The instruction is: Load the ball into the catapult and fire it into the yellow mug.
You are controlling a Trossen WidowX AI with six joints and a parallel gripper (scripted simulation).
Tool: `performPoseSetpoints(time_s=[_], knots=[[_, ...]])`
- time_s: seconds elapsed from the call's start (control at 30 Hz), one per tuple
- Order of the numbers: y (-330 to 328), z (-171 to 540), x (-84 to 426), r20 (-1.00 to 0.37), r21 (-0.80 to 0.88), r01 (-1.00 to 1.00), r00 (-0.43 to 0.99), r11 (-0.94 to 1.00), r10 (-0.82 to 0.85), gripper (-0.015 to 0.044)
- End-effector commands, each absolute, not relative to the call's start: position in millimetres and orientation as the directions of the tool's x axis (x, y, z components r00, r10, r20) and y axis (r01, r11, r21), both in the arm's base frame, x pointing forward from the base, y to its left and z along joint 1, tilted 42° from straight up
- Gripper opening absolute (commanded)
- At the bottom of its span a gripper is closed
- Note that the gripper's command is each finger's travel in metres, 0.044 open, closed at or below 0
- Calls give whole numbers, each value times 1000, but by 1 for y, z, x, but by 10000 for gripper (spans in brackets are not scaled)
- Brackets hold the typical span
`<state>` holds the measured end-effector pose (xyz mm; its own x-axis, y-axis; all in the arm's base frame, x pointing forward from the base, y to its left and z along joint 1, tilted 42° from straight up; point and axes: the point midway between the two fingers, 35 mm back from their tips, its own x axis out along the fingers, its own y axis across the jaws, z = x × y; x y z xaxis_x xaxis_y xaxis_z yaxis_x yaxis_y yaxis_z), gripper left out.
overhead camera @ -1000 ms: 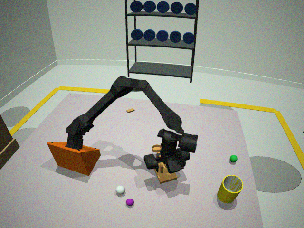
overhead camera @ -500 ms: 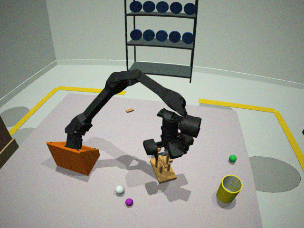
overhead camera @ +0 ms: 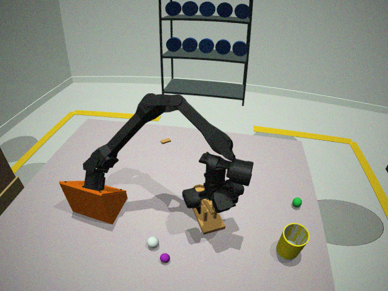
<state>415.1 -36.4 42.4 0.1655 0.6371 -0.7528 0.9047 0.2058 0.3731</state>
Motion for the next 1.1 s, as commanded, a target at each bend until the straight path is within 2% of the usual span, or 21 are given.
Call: performPoseSetpoints(time_s=[0.0, 1.0, 1.07], knots=[[-32, 37, 416, -751, 369, 908, 165, 199, 640, 440], [-3, 4, 422, -749, 370, 908, 166, 198, 642, 440], [-6, 7, 423, -751, 375, 904, 168, 203, 639, 387]])
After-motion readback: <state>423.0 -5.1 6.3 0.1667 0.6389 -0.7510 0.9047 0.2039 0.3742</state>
